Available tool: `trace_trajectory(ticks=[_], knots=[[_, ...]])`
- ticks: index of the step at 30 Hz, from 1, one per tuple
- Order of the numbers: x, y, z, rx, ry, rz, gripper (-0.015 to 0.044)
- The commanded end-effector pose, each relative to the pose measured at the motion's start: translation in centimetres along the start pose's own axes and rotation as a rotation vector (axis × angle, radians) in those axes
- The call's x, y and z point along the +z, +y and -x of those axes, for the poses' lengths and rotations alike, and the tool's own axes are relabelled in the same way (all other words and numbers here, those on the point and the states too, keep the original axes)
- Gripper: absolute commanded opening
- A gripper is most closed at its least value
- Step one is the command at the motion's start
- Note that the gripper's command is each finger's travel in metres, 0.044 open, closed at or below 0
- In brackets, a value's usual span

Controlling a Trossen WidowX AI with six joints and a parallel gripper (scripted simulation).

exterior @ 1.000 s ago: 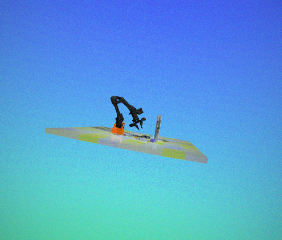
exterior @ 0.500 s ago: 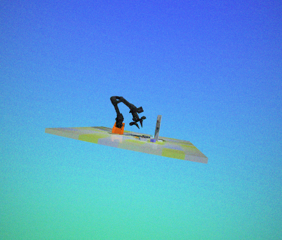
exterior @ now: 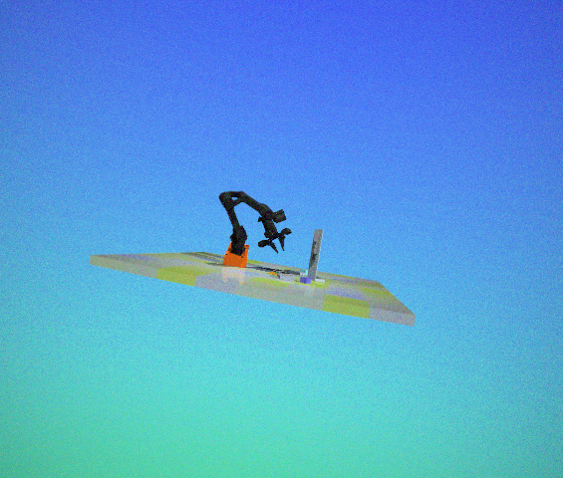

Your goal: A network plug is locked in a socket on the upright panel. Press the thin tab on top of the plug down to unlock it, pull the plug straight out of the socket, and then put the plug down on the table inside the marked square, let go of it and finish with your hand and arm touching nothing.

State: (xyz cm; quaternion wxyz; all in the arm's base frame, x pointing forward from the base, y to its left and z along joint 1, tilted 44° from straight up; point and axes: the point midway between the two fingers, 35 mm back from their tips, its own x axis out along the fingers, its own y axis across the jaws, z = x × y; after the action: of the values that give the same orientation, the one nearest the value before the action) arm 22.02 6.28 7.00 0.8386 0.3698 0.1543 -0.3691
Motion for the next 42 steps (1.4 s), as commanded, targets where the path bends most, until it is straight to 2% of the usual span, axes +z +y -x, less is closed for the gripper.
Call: trace_trajectory(ticks=[1, 9, 42], knots=[[0.2, 0.5, 0.6, 0.01, -0.005, -0.006, 0.0156], [-0.2, 1.2, 1.4, -0.002, 0.005, -0.001, 0.0156], [0.1, 6.2, 9.0, 0.007, 0.0, -0.005, 0.0156]])
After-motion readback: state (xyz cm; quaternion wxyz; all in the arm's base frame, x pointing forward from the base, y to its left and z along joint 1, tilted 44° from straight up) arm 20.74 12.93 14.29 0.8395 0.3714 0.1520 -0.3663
